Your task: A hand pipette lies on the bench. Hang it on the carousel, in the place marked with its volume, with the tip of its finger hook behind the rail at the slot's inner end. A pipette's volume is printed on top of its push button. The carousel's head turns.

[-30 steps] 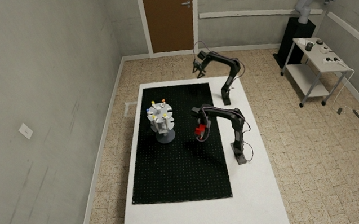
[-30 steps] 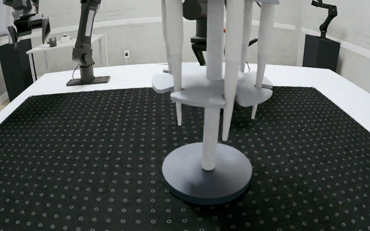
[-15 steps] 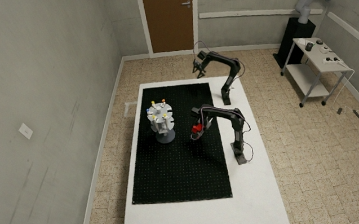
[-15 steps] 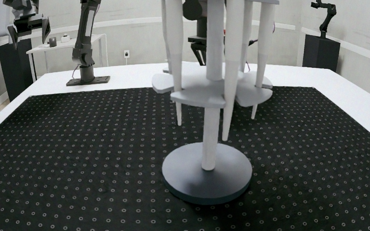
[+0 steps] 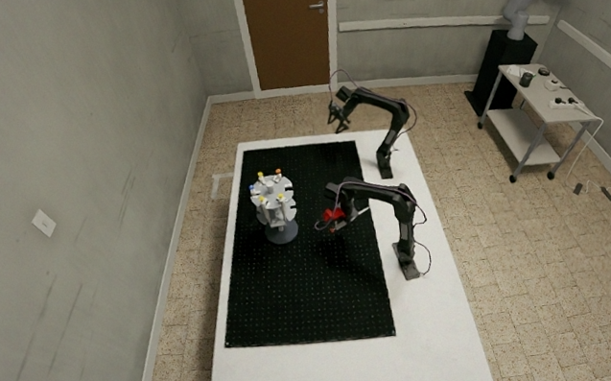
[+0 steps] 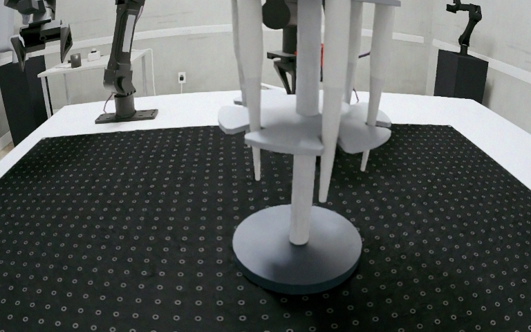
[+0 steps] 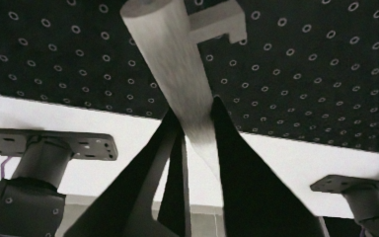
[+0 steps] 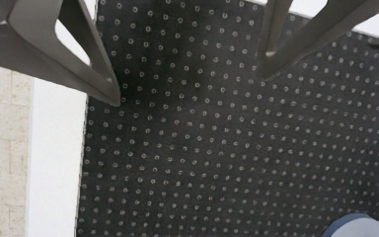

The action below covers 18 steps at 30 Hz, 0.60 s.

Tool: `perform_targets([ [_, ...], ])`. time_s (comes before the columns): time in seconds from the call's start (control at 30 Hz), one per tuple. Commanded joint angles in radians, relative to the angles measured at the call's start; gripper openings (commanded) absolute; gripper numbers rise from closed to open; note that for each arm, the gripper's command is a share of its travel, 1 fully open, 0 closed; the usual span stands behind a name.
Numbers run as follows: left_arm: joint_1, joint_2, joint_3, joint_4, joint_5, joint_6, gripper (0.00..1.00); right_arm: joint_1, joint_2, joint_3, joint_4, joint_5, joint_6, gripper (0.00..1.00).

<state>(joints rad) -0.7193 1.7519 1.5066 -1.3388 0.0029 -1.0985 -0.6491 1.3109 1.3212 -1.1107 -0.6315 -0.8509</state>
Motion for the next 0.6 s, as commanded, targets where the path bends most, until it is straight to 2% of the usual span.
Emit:
perform_targets([
  [0.0, 0.000, -0.032, 0.032, -0.008, -0.017, 0.128, 0.12, -0.009, 0.006, 0.020, 0.008, -0.016, -0.006, 1.00],
  [0.1, -0.002, -0.032, 0.032, -0.006, -0.019, 0.232, 0.12, -0.009, 0.006, 0.020, 0.008, -0.016, -0.006, 1.00],
  [0.17, -0.002, -0.032, 0.032, -0.006, -0.019, 0.232, 0.12, -0.009, 0.006, 0.020, 0.008, -0.016, -0.006, 1.00],
  [0.37, -0.003, -0.032, 0.032, -0.005, -0.017, 0.450, 0.12, -0.009, 0.006, 0.020, 0.008, -0.016, -0.006, 1.00],
  [0.5, 0.001, -0.032, 0.032, -0.005, -0.010, 0.473, 0.12, -0.009, 0.006, 0.020, 0.008, -0.016, -0.006, 1.00],
  [0.57, 0.000, -0.032, 0.032, -0.004, -0.013, 0.542, 0.12, -0.009, 0.006, 0.020, 0.008, -0.016, -0.006, 1.00],
])
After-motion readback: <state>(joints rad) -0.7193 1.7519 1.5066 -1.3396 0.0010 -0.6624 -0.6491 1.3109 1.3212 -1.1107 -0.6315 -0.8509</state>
